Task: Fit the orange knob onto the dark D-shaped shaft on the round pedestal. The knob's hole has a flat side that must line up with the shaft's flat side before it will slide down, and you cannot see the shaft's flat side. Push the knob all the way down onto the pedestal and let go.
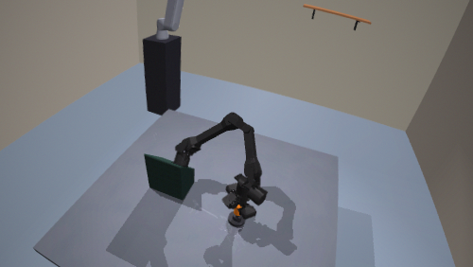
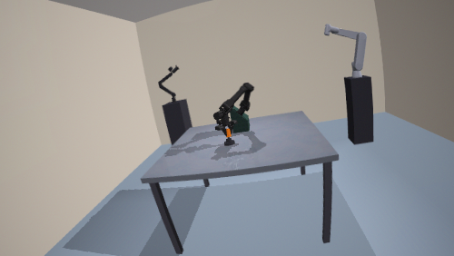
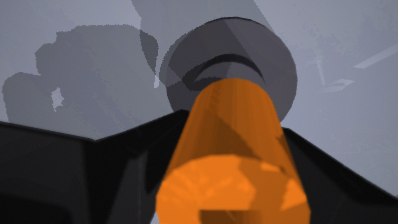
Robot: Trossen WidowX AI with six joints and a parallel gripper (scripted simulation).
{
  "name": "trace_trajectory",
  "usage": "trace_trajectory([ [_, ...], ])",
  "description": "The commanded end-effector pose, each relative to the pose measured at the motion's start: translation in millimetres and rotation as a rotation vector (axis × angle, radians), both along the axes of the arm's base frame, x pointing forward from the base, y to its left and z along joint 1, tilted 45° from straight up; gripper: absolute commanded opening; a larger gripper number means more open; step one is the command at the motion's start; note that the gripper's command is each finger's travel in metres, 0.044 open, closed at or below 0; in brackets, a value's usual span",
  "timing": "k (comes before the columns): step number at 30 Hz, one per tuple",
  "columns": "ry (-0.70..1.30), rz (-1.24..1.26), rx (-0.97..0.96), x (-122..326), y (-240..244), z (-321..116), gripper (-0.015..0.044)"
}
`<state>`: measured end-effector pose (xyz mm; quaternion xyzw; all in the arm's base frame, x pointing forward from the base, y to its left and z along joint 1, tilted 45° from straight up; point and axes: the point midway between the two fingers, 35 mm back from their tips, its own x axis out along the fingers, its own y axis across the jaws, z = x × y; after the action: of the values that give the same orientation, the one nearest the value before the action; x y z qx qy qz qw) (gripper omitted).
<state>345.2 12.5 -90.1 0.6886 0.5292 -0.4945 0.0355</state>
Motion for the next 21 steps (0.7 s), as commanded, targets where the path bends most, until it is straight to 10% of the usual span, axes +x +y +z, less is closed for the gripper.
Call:
trace_trajectory([
  [1,0.005,-0.015,0.0,0.5,-3.0,-0.9,0.0],
  [21,0.005,-0.015,0.0,1.1,0.4,-2.9,0.0],
])
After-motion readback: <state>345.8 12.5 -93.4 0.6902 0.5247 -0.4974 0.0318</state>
